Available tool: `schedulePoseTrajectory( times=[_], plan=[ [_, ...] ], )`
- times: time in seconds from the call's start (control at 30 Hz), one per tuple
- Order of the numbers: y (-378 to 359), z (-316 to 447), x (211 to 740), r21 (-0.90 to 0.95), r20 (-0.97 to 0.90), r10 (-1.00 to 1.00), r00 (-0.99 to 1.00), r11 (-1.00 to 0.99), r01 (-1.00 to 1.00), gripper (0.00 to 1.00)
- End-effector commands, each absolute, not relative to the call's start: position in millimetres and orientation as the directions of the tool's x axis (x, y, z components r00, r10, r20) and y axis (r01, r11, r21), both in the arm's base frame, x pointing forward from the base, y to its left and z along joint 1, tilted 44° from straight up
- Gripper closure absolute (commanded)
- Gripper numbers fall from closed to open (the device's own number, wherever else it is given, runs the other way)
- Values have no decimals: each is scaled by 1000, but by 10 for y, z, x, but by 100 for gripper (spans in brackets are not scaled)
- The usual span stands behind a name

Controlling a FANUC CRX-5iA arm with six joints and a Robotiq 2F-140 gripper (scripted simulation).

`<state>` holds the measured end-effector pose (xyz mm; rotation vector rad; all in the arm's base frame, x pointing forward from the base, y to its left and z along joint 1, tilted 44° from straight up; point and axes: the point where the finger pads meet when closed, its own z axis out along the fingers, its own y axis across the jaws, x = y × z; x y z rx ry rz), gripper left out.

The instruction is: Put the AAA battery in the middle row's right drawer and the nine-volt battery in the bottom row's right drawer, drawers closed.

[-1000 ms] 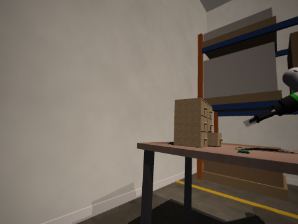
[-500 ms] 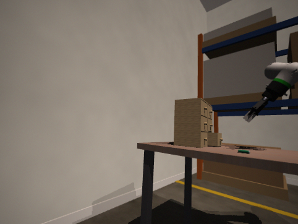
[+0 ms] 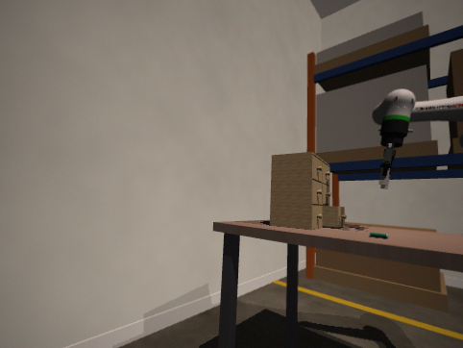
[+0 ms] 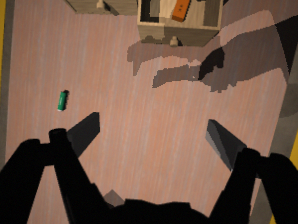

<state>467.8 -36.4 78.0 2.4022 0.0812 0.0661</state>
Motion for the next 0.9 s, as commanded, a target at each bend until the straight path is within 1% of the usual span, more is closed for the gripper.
schedulePoseTrajectory(
  times=[0.0, 0.5, 0.6, 0.63, 0.67, 0.73, 0.77, 0.83, 0.87],
  plan=[
    [-412, 795, 4697, 683, -118, -34, 992, -729, 56, 0],
    [-408, 806, 4688, 683, -118, -34, 992, -729, 56, 0],
    [-275, 1148, 4391, 685, -116, -35, 993, -726, 54, 0],
    [-275, 1148, 4391, 685, -116, -35, 993, -726, 54, 0],
    [-211, 1319, 4220, 686, -116, -36, 993, -726, 54, 0],
    [-211, 1319, 4220, 686, -116, -36, 993, -726, 54, 0],
    [-158, 1466, 4060, 686, -116, -36, 993, -726, 53, 0],
    [-158, 1466, 4060, 686, -116, -36, 993, -726, 53, 0],
    [-124, 1566, 3943, 686, -116, -37, 993, -726, 53, 0]
  ],
)
